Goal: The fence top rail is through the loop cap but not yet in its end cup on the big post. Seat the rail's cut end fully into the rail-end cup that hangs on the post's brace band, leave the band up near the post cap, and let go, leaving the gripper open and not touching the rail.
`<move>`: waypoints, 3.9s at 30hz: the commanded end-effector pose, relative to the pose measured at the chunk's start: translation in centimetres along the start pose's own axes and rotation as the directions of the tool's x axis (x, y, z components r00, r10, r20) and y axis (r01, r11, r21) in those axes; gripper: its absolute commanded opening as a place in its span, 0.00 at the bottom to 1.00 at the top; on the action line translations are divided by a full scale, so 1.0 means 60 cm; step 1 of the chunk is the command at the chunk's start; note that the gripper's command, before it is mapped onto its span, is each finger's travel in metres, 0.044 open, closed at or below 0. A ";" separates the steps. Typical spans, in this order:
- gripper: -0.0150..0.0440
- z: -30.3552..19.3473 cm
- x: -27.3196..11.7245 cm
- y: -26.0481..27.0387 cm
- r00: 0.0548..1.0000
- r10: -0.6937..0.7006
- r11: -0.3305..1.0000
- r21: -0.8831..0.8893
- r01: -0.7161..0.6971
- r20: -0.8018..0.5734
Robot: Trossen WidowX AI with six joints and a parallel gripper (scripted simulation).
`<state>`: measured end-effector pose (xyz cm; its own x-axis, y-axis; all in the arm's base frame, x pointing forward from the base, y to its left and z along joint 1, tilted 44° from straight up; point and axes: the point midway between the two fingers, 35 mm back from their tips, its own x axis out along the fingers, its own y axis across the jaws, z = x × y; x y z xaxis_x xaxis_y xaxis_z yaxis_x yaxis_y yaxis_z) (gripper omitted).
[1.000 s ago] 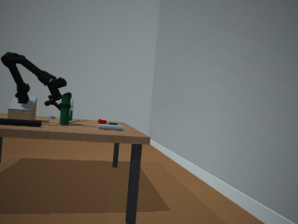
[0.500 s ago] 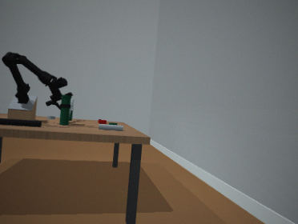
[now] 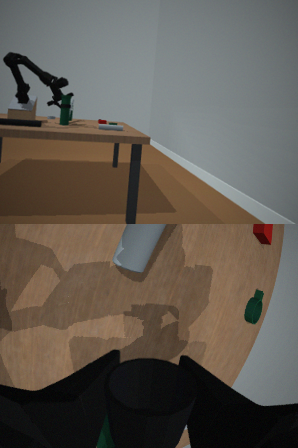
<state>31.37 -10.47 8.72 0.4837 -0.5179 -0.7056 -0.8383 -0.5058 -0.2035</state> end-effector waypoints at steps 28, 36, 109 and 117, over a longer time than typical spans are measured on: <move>0.25 -0.003 0.016 -0.031 0.994 0.004 0.983 0.184 0.016 -0.106; 0.25 -0.004 0.017 -0.034 0.993 0.006 0.979 0.205 0.018 -0.118; 1.00 0.155 -0.079 -0.127 0.999 0.013 0.622 0.782 0.031 -0.051; 1.00 0.219 -0.125 -0.152 0.998 0.012 0.223 0.973 0.052 -0.056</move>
<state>33.09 1.39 7.13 0.4803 -0.5547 -0.6794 -0.7436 0.1532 -0.6508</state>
